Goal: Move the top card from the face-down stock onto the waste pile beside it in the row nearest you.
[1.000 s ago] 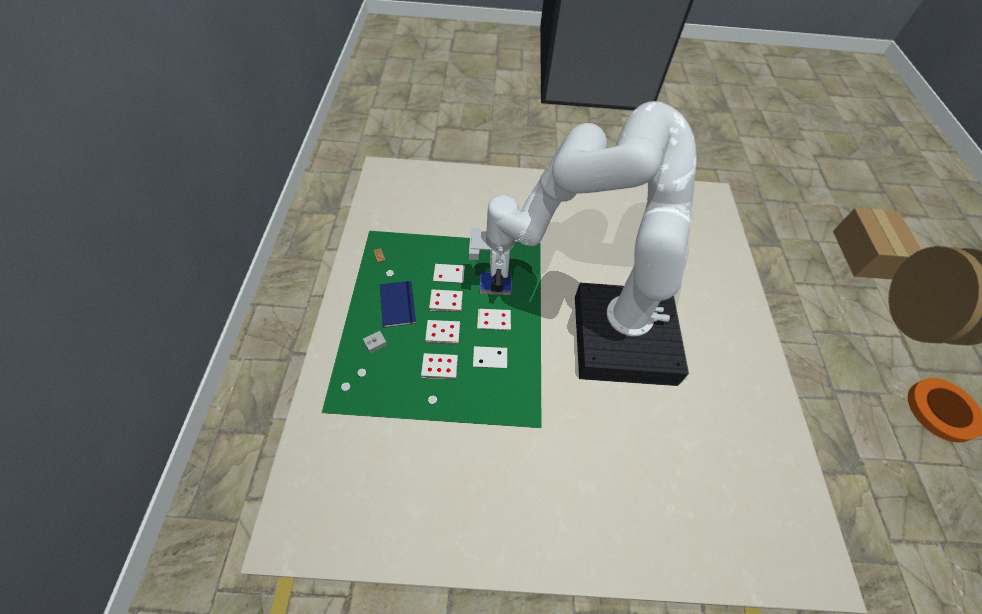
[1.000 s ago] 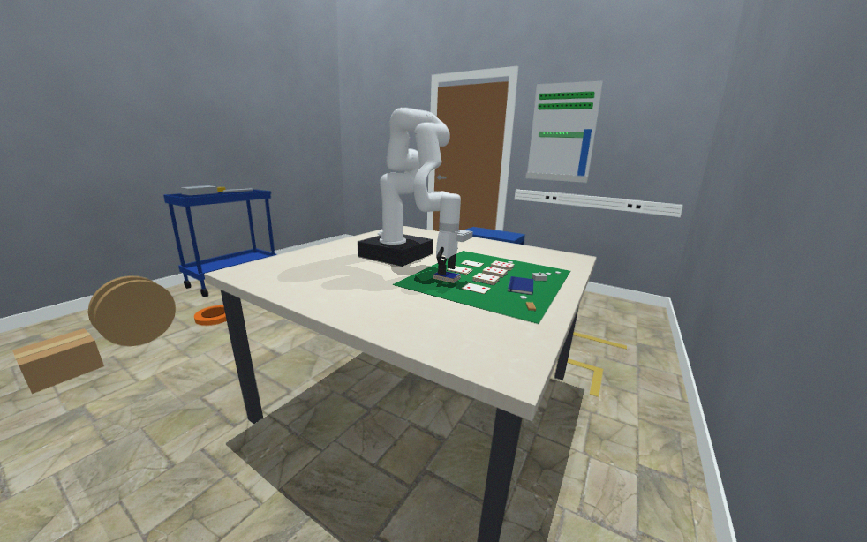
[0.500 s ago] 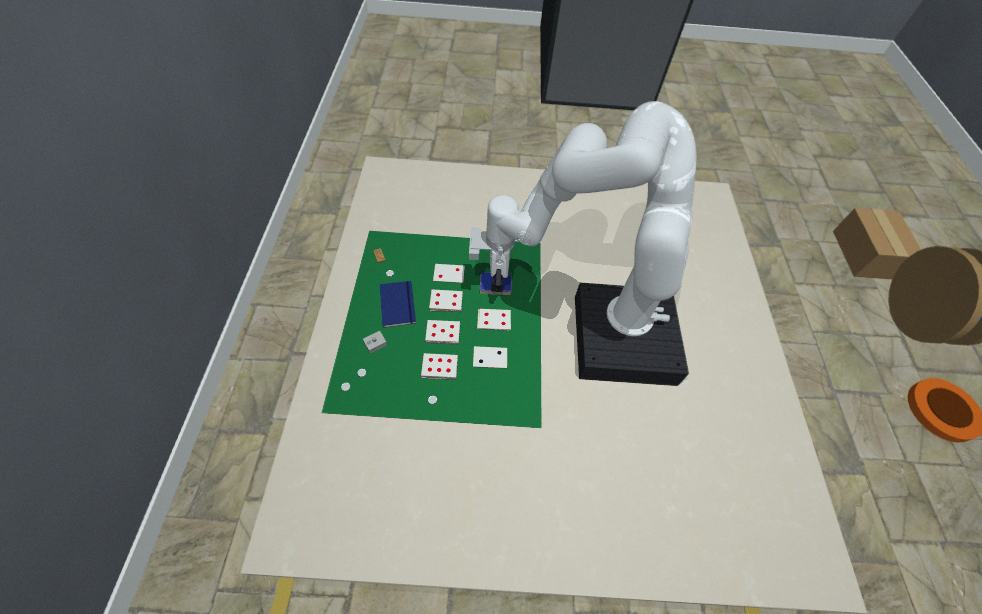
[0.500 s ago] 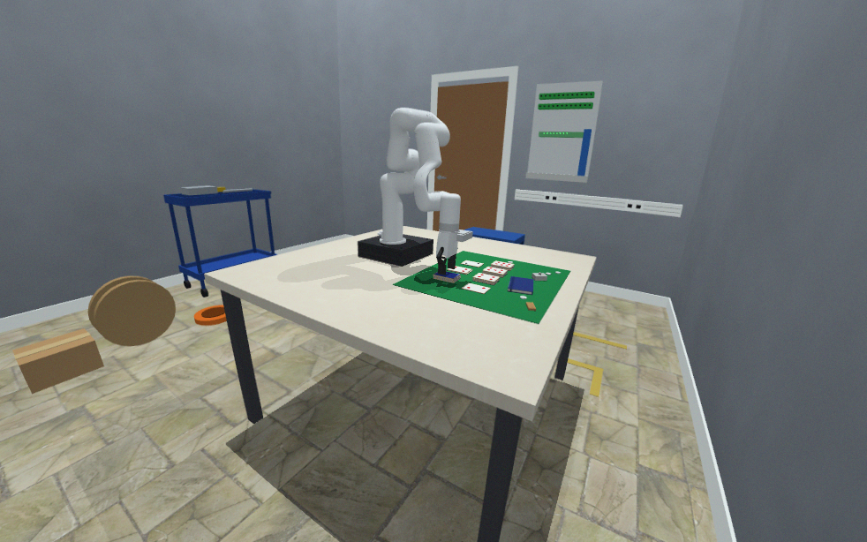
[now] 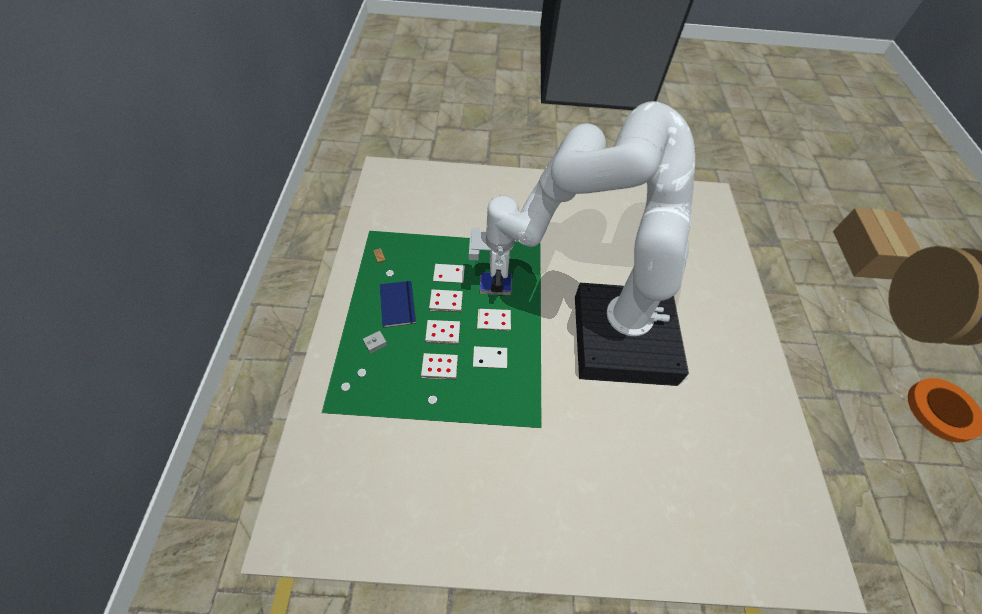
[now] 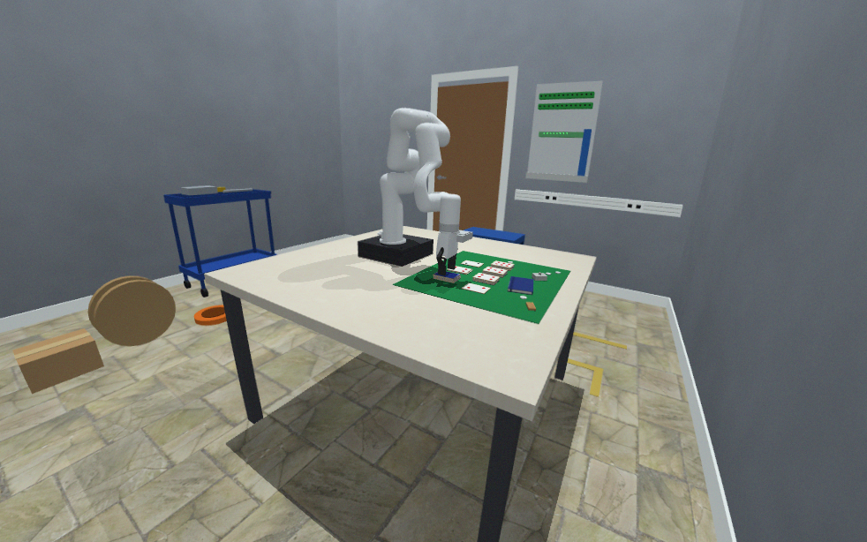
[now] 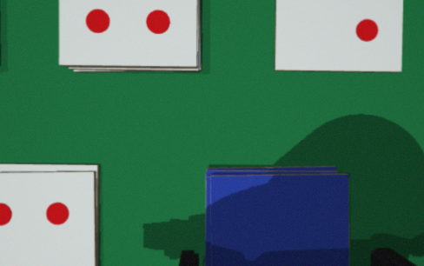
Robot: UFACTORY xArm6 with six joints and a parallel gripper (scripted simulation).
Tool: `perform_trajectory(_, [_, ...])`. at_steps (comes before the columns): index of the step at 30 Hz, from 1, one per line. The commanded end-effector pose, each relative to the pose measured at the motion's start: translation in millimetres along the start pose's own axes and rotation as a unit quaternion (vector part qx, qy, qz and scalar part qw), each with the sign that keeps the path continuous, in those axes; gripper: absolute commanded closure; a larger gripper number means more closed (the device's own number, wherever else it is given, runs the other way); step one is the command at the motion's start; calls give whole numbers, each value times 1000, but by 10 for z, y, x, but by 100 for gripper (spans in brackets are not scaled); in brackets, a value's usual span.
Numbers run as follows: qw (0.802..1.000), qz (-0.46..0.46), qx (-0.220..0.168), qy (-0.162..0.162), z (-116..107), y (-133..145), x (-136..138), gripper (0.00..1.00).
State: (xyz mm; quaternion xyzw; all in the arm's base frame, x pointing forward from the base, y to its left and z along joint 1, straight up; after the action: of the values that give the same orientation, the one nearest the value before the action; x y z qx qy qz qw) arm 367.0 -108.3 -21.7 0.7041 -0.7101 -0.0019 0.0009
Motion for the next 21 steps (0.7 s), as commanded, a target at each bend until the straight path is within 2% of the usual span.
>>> perform_trajectory(1, [1000,0,2,0,14,-18,5,13])
perform_trajectory(21, [1000,0,2,0,58,-25,7,13])
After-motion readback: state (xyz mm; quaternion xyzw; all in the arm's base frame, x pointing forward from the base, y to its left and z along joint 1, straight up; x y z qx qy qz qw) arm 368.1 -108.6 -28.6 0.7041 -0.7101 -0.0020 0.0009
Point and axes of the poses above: the point where the finger pads meet when closed, its own z axis out along the fingers, its own x axis across the jaws, y = z × x, the point moved 1 cm from there along -z, back along the fingers, and after that the axes turned 5 degrees about z, right-handed, at the moved point
